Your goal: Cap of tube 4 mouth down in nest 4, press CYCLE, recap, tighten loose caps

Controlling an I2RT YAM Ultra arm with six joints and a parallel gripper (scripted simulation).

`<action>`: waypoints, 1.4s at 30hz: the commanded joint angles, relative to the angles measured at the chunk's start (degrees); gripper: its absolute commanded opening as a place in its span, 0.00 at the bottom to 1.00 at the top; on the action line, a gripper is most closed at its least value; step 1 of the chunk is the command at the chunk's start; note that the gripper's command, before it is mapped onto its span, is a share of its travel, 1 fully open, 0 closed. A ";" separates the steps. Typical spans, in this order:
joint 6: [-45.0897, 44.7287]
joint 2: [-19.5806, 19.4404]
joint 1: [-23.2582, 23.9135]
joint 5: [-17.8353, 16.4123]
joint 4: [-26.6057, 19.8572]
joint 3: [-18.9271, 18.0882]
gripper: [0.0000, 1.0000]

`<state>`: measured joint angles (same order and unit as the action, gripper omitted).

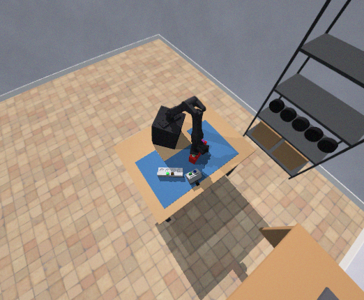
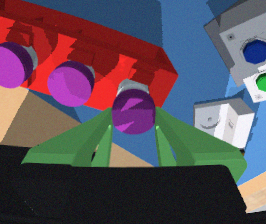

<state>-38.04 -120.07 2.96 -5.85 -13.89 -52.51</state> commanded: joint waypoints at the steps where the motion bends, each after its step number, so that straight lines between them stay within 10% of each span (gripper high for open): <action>1: 0.04 0.42 -0.01 0.01 0.12 0.02 0.00; 42: 0.26 -1.84 -0.22 0.05 1.78 -0.60 0.00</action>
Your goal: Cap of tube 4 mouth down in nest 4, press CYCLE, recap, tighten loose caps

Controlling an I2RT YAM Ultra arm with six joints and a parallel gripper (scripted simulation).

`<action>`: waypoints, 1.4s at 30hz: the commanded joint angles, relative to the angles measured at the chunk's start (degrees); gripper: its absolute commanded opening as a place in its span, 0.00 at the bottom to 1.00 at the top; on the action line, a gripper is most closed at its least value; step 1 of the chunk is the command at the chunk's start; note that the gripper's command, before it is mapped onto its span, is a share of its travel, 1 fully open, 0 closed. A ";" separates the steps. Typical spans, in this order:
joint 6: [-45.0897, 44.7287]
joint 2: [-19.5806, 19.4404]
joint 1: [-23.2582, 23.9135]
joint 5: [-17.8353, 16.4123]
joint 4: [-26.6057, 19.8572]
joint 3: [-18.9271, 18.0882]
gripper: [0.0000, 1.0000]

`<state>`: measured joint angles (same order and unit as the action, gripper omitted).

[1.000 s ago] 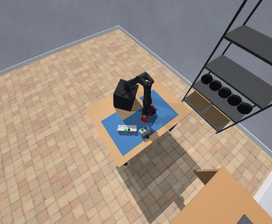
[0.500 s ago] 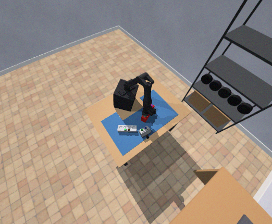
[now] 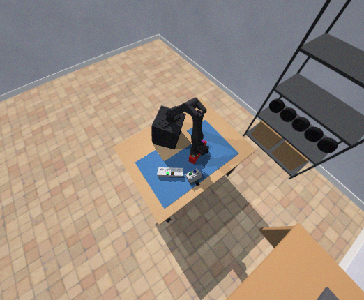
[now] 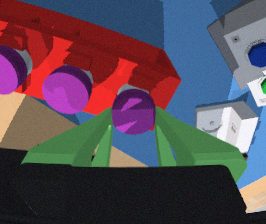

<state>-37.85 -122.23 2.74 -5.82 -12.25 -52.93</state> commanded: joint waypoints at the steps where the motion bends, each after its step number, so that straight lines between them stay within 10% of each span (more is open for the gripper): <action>1: 0.06 0.32 0.00 0.02 0.14 -0.19 0.00; 2: 0.06 0.32 0.00 0.02 0.14 -0.19 0.49; 42: 15.20 -1.27 -0.14 0.05 1.54 -0.40 0.49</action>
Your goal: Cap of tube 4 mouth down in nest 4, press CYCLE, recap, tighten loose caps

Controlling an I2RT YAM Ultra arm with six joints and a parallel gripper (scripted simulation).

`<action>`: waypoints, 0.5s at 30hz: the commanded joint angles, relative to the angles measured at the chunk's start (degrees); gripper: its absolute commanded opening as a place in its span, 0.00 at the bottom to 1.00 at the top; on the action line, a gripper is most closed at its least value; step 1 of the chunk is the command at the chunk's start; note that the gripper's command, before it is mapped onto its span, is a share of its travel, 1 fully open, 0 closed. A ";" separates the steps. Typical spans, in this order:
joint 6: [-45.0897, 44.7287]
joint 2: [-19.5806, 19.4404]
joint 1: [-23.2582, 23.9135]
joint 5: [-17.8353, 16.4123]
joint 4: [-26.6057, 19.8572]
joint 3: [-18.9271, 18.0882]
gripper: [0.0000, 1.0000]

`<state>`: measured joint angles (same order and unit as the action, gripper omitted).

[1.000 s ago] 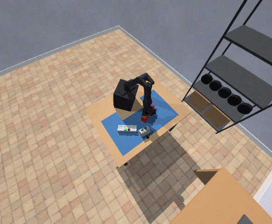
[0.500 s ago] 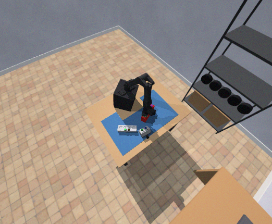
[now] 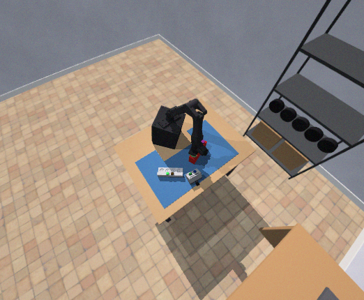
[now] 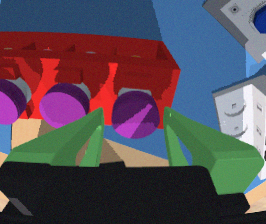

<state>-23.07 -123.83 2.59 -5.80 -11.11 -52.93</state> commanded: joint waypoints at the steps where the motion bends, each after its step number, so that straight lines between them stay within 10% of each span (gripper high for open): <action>1: 0.41 0.34 0.02 0.02 0.39 -0.39 0.49; 8: 0.43 0.29 0.00 0.03 0.33 -0.51 0.49; 9: 0.43 0.29 0.00 0.03 0.33 -0.51 0.00; 15: 0.43 0.29 0.00 0.03 0.33 -0.51 0.00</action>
<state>-22.68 -123.83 2.59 -5.80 -10.90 -53.23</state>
